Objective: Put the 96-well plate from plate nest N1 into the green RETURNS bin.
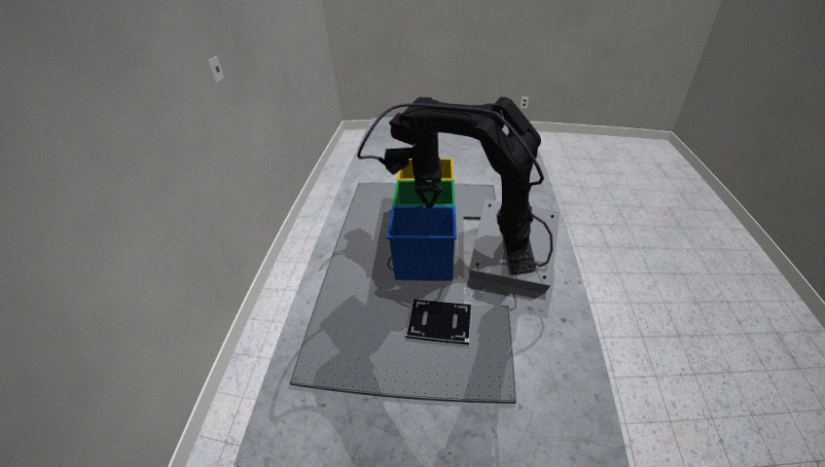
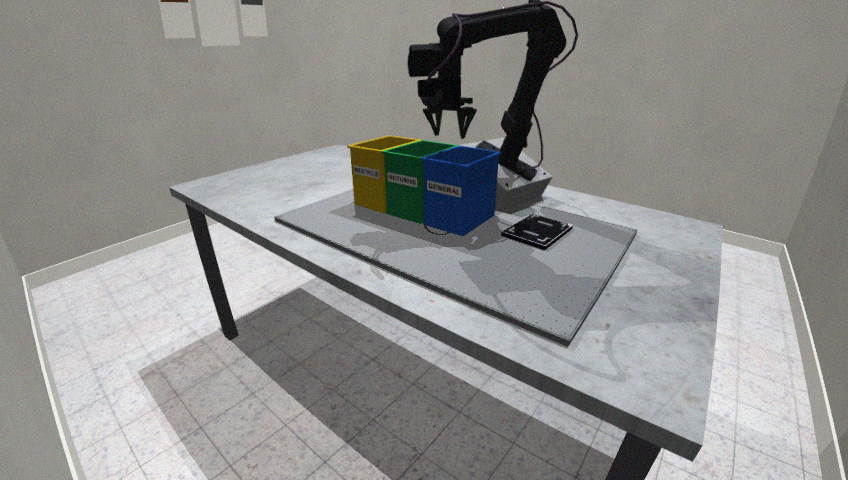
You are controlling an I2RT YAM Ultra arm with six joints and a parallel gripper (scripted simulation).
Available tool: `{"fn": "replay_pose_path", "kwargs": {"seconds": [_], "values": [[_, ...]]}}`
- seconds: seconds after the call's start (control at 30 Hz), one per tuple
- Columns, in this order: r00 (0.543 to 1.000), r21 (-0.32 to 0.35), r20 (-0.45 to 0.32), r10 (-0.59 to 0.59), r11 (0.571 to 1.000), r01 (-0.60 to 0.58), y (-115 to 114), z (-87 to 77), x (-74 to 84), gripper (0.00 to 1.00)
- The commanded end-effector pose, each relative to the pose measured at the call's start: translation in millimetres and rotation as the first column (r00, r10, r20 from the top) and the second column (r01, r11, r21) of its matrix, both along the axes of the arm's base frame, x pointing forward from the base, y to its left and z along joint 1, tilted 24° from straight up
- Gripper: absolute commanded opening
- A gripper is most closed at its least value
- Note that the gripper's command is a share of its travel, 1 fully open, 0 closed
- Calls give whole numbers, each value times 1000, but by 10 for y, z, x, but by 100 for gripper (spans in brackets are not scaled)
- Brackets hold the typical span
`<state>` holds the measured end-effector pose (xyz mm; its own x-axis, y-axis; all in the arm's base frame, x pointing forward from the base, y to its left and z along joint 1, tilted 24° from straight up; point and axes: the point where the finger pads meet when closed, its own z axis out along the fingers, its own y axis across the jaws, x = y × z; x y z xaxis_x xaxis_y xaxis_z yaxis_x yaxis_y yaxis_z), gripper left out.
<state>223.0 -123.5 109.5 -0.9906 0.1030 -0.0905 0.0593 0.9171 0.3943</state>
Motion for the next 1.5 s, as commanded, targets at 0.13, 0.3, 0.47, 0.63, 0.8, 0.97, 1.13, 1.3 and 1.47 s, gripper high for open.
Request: {"fn": "replay_pose_path", "kwargs": {"seconds": [0.13, 0.3, 0.47, 0.63, 0.8, 0.97, 1.13, 1.3, 1.47], "values": [[999, 5, 7, -32, 999, 32, 230, 143, -41, 82], [999, 5, 7, -32, 999, 32, 382, 201, -55, 82], [999, -6, 22, -37, 999, 37, 387, 241, -36, 82], [999, -12, 17, -34, 999, 34, 337, 217, -13, 82], [999, -12, 17, -34, 999, 34, 327, 212, -9, 82], [999, -12, 17, -34, 999, 34, 327, 212, -9, 82], [999, -12, 17, -34, 999, 34, 327, 212, -9, 82], [999, -12, 17, -34, 999, 34, 327, 212, -9, 82], [999, -12, 17, -34, 999, 34, 327, 212, -9, 82]]}}
